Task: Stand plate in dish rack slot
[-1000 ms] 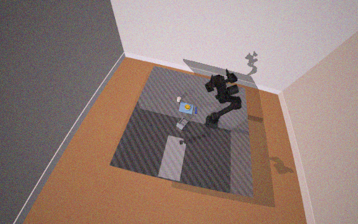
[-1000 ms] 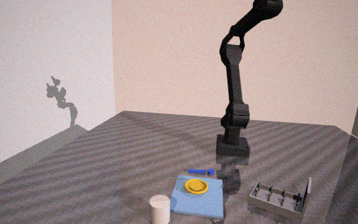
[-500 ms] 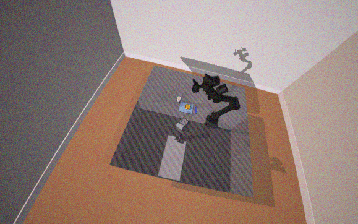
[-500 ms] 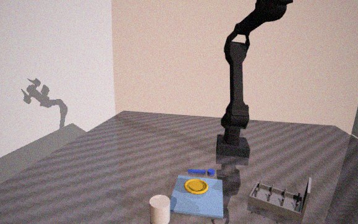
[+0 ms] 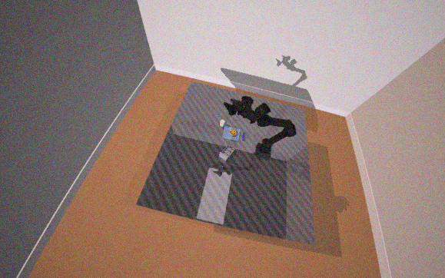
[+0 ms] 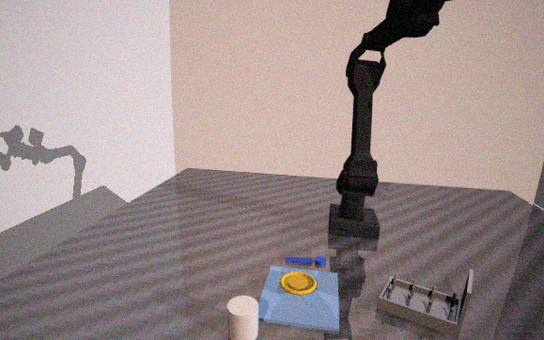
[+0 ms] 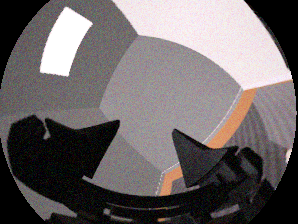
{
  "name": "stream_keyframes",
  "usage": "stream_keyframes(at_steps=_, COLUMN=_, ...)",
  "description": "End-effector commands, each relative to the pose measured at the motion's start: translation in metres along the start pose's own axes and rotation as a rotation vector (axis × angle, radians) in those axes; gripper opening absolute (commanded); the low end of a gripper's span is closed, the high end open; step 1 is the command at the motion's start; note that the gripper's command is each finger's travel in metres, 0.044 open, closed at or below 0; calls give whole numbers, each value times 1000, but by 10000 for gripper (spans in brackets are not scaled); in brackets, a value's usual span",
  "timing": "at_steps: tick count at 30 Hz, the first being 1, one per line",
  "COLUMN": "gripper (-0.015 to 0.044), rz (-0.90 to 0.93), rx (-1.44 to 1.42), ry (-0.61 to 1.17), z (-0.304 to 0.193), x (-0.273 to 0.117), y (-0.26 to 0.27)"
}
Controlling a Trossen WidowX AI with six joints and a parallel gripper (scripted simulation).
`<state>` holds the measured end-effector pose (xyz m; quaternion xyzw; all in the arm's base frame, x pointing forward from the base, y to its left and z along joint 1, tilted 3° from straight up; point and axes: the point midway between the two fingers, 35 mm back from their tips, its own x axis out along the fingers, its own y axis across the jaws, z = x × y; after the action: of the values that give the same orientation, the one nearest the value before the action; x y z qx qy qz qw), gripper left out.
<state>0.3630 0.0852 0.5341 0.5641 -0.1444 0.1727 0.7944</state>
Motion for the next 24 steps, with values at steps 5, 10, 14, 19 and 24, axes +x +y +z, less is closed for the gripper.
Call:
stream_keyframes(at_steps=5, gripper=400, rz=-199, rx=-194, ry=76, z=-13, x=9, y=-70)
stream_keyframes(at_steps=10, gripper=400, rz=-316, rx=-310, ry=131, z=-15, x=9, y=-110)
stream_keyframes(at_steps=14, gripper=400, rz=-407, rx=-396, ry=182, z=-17, x=6, y=-142)
stream_keyframes(at_steps=19, gripper=400, rz=-520, rx=-498, ry=263, z=-17, x=-3, y=-185)
stream_keyframes(at_steps=24, gripper=400, rz=-628, rx=-587, ry=356, z=-16, x=-15, y=-226)
